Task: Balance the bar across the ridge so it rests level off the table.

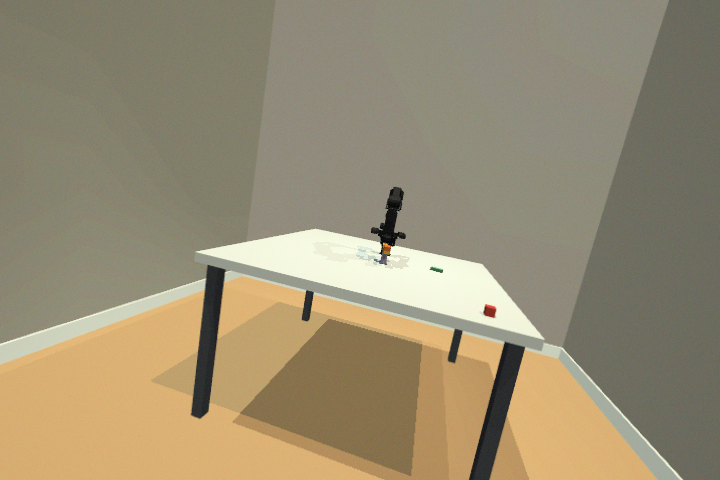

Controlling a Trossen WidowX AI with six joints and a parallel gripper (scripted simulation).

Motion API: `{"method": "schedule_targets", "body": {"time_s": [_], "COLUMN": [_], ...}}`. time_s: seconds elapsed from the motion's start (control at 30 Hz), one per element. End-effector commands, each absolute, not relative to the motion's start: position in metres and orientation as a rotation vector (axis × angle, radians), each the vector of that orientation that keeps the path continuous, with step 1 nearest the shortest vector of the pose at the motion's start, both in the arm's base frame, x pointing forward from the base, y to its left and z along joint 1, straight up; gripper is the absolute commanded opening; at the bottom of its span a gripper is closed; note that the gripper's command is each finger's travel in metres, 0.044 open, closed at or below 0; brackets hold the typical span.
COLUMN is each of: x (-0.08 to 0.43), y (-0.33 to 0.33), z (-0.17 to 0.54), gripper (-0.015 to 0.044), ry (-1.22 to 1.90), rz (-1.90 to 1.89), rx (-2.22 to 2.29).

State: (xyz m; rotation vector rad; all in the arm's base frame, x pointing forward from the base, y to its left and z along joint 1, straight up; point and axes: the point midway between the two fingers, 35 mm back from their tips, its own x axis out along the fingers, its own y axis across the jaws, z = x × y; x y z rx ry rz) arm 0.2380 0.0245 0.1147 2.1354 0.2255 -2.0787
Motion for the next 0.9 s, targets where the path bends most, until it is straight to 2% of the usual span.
{"method": "schedule_targets", "body": {"time_s": [0.0, 0.67, 0.87], "x": [0.2379, 0.2379, 0.2379], "y": [0.0246, 0.0246, 0.0246], "z": [0.1145, 0.1145, 0.1145], "gripper": [0.0, 0.0, 0.0158], "ry": [0.226, 0.226, 0.226], "rz": [-2.08, -2.08, -2.08], "rx": [2.134, 2.134, 2.134]}}
